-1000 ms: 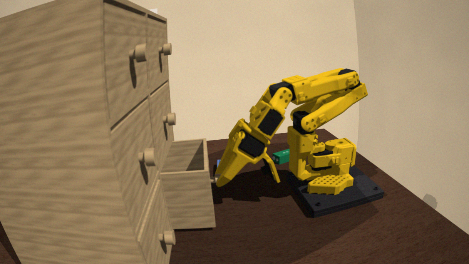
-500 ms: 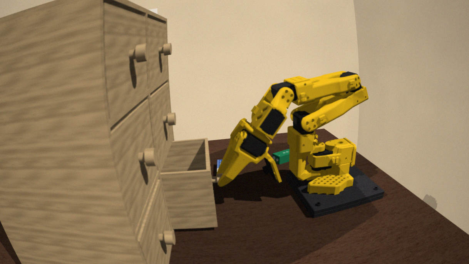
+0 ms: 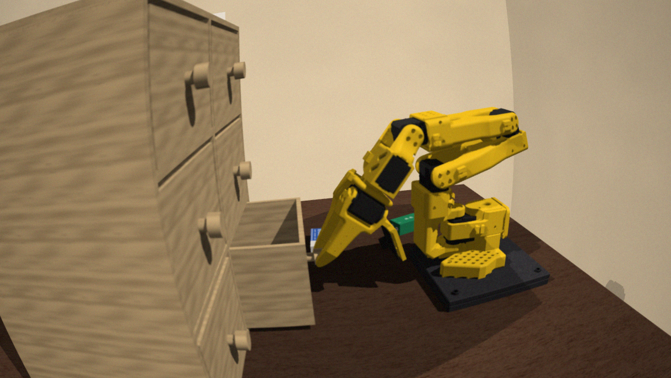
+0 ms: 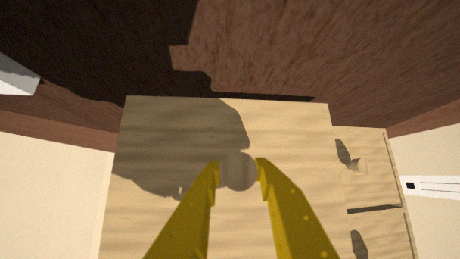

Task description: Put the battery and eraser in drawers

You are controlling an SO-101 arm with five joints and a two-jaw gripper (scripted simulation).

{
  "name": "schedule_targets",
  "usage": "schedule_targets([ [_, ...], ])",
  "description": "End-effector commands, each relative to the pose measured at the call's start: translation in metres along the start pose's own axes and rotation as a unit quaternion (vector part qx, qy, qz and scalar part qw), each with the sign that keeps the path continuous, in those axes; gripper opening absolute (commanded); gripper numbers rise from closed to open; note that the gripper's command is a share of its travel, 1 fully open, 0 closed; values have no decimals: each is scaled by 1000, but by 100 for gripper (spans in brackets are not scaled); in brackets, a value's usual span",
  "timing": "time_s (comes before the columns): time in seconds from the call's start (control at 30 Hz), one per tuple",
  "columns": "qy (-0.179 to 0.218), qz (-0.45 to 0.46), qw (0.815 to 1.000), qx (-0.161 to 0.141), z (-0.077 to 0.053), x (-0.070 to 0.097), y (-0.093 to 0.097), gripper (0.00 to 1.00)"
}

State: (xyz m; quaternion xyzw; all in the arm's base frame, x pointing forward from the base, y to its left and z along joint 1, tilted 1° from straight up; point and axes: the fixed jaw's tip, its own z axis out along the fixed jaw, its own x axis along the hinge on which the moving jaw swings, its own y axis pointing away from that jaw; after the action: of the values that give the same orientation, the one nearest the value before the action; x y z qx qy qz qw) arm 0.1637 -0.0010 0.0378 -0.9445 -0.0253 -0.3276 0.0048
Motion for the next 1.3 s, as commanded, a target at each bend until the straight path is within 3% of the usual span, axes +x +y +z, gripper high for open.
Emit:
schedule_targets([
  [0.0, -1, -3, 1000, 6, -1, -3, -3, 0],
  [0.7, -1, -4, 1000, 7, -1, -4, -3, 0],
  [1.27, -1, -4, 1000, 7, -1, -4, -3, 12],
])
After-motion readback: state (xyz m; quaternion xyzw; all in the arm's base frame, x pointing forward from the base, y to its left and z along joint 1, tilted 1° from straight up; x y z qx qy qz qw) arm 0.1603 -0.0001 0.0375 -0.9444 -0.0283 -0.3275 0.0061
